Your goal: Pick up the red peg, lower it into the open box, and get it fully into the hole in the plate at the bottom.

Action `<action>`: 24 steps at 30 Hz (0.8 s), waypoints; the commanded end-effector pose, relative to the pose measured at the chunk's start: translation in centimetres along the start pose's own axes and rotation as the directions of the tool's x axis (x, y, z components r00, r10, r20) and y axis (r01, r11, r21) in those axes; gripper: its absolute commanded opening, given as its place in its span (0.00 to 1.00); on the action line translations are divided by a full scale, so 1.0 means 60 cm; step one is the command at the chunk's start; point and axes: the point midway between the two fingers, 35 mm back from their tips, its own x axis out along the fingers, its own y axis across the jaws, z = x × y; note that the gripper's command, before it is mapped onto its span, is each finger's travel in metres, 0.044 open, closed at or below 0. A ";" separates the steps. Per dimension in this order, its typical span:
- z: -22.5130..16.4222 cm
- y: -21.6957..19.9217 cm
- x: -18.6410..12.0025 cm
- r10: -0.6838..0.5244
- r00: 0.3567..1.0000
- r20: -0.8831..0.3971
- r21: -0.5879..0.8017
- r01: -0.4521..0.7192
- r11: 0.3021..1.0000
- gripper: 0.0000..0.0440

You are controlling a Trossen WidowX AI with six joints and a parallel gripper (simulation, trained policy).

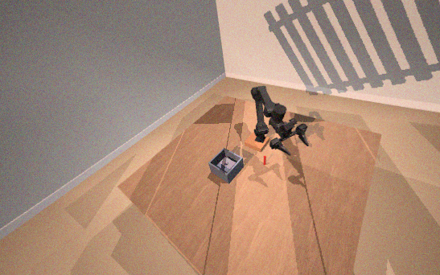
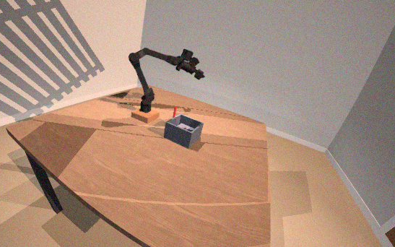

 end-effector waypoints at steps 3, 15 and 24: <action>-0.048 -0.029 -0.004 -0.086 0.990 -0.108 0.152 0.102 0.983 1.00; -0.144 -0.076 -0.030 -0.219 0.914 -0.342 0.388 0.349 0.853 1.00; -0.211 -0.101 -0.066 -0.289 0.808 -0.514 0.488 0.552 0.676 1.00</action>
